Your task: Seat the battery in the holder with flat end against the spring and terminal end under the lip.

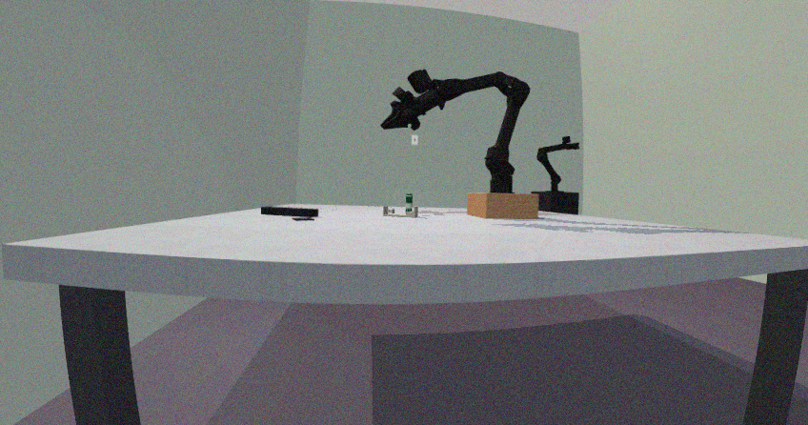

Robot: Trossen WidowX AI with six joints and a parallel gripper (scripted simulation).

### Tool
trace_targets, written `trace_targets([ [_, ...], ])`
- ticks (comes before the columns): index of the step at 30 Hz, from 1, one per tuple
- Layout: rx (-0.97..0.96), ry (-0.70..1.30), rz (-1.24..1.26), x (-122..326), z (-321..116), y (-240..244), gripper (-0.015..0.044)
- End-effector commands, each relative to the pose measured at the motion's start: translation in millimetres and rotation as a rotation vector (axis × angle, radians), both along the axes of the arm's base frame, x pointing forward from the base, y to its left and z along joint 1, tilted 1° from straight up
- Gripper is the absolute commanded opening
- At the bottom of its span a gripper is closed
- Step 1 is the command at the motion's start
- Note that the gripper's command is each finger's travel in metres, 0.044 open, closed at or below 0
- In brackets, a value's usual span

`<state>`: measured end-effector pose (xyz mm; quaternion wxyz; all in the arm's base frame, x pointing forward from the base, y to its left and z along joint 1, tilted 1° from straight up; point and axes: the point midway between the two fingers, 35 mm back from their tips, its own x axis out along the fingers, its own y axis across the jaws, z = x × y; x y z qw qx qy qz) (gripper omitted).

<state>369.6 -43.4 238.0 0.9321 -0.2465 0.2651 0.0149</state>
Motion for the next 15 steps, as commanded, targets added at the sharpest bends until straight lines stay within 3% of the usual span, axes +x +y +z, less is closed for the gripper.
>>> trace_targets([
  [1,-0.217,0.48,0.192,1.8,-73.5,-29.9,0.0],
  [9,-0.279,0.952,0.564,-26.9,-137.6,-54.5,0.0],
  [15,-0.274,0.998,0.615,-31.4,-143.3,-56.8,0.0],
])
